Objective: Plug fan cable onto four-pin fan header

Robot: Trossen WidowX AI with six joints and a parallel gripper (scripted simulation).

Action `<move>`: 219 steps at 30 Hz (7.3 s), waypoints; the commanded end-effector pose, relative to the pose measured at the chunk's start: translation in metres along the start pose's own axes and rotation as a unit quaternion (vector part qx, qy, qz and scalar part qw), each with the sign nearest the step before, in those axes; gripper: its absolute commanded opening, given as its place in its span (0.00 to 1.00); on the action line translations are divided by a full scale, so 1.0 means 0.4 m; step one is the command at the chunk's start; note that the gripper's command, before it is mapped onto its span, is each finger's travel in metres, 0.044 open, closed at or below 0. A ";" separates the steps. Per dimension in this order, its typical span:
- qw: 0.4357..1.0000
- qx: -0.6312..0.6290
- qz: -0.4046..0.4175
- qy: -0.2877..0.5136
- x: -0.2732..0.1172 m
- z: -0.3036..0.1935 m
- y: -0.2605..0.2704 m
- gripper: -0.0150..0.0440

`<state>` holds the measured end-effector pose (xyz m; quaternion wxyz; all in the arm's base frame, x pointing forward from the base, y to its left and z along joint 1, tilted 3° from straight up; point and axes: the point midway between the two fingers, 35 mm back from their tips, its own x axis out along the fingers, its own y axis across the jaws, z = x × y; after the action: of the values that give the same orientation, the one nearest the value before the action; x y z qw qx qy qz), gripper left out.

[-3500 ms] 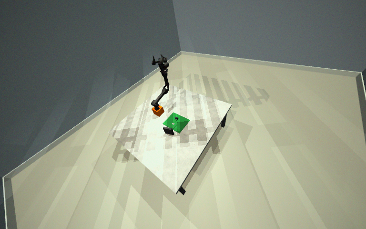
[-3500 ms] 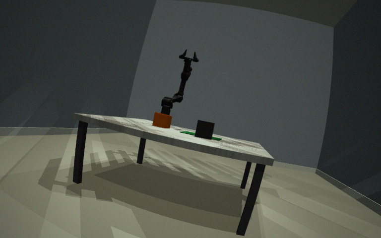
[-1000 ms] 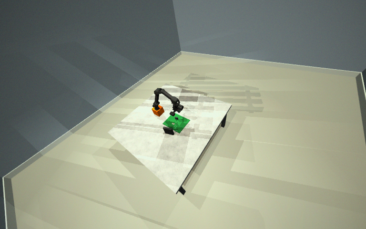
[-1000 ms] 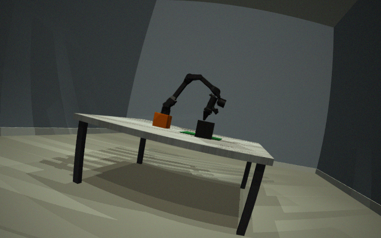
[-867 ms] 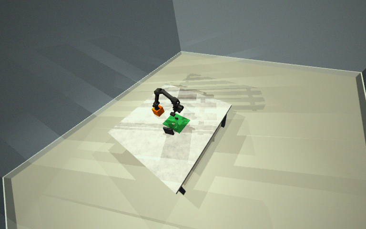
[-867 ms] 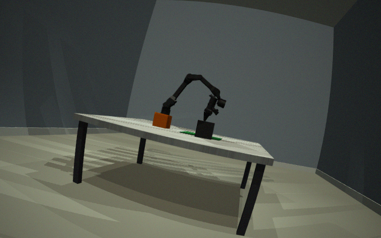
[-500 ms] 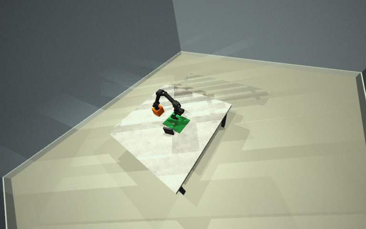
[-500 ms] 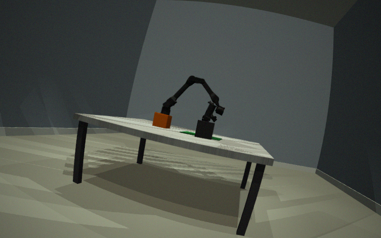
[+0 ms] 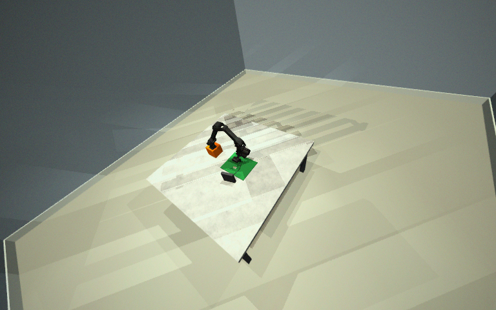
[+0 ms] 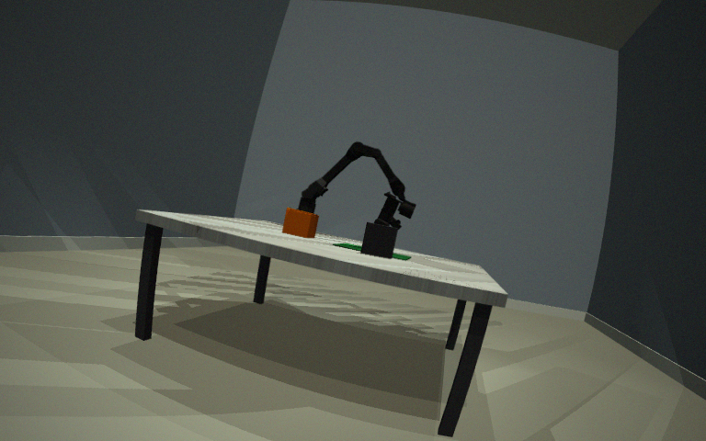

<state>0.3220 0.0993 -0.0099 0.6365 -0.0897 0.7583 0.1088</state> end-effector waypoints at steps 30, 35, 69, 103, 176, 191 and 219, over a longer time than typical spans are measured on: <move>1.000 -0.001 0.000 0.001 0.037 0.006 0.000 0.51; 1.000 -0.001 0.000 0.001 0.037 0.006 0.000 0.45; 1.000 0.001 -0.002 0.001 -0.146 -0.032 0.000 0.25; 0.921 0.371 0.044 -0.108 -0.195 -0.094 0.000 0.25; 0.861 0.317 -0.138 -0.374 -0.064 0.005 0.018 0.25; 0.829 0.310 -0.164 -0.436 -0.058 0.003 0.030 0.25; 0.756 0.306 -0.197 -0.544 -0.066 -0.033 0.051 0.25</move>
<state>0.3112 0.1159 0.0178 0.9389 0.0364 0.2600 -0.2224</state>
